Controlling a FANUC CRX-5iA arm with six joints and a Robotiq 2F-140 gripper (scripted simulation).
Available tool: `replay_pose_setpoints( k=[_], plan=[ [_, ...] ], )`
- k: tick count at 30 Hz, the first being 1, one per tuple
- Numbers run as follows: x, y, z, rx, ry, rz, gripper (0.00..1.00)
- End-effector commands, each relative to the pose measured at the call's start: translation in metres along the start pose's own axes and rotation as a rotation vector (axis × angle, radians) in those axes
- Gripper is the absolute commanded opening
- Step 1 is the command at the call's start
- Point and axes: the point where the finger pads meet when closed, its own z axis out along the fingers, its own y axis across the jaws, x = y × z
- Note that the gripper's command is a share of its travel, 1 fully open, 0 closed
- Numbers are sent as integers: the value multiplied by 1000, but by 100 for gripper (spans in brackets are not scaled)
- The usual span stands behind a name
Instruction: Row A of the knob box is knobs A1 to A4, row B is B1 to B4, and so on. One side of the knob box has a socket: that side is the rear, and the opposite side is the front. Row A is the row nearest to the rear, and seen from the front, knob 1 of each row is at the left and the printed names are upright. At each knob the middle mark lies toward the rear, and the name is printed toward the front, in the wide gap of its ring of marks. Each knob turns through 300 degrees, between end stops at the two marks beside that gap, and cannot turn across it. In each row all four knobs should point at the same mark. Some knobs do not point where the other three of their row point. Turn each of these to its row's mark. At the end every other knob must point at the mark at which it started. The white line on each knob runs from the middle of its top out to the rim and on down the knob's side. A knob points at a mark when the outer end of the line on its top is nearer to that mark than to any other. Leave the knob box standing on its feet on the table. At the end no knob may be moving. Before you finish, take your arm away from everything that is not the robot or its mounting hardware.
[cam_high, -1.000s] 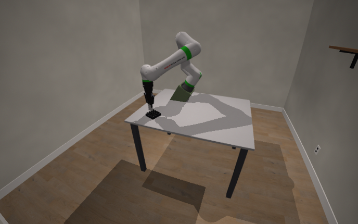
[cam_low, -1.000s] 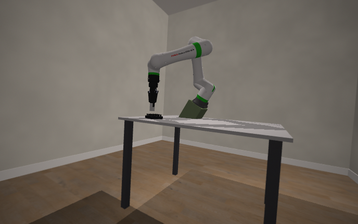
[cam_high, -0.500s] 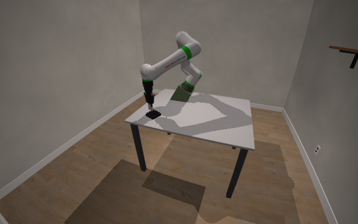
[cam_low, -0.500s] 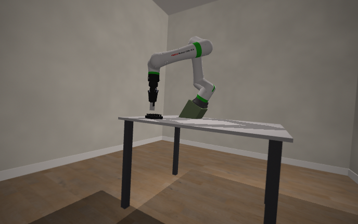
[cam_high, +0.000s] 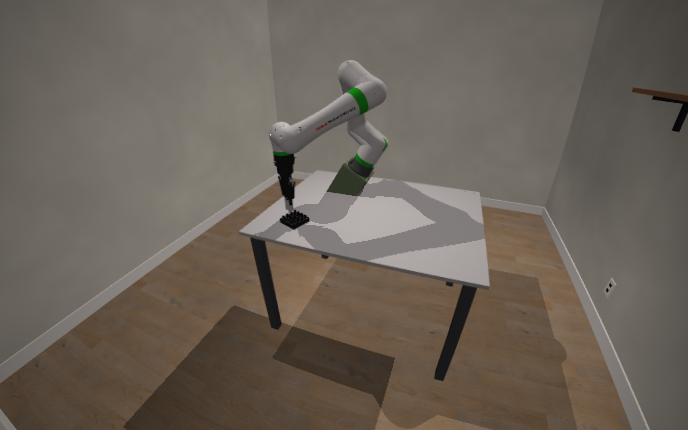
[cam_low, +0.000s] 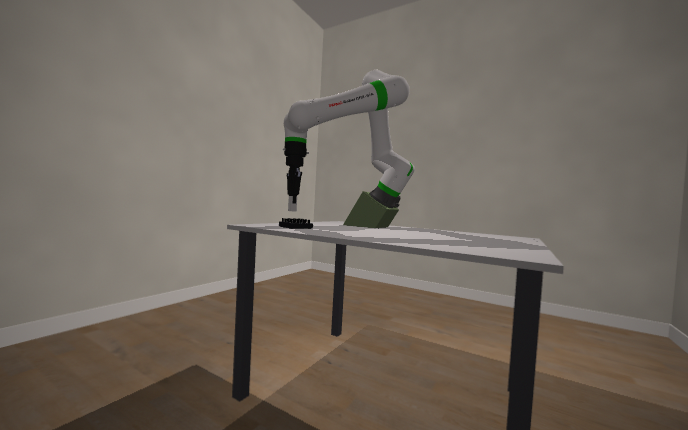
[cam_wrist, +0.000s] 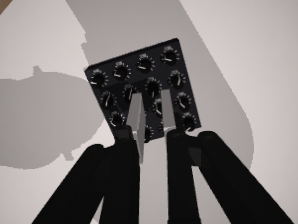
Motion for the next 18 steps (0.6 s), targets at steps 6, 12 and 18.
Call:
replay_pose_setpoints(
  k=[6,12,18],
  plan=[
    [0,0,-4,-6,-1,285,12],
    [0,0,-5,-6,0,440,12],
    [0,0,-7,-6,0,601,12]
  ],
)
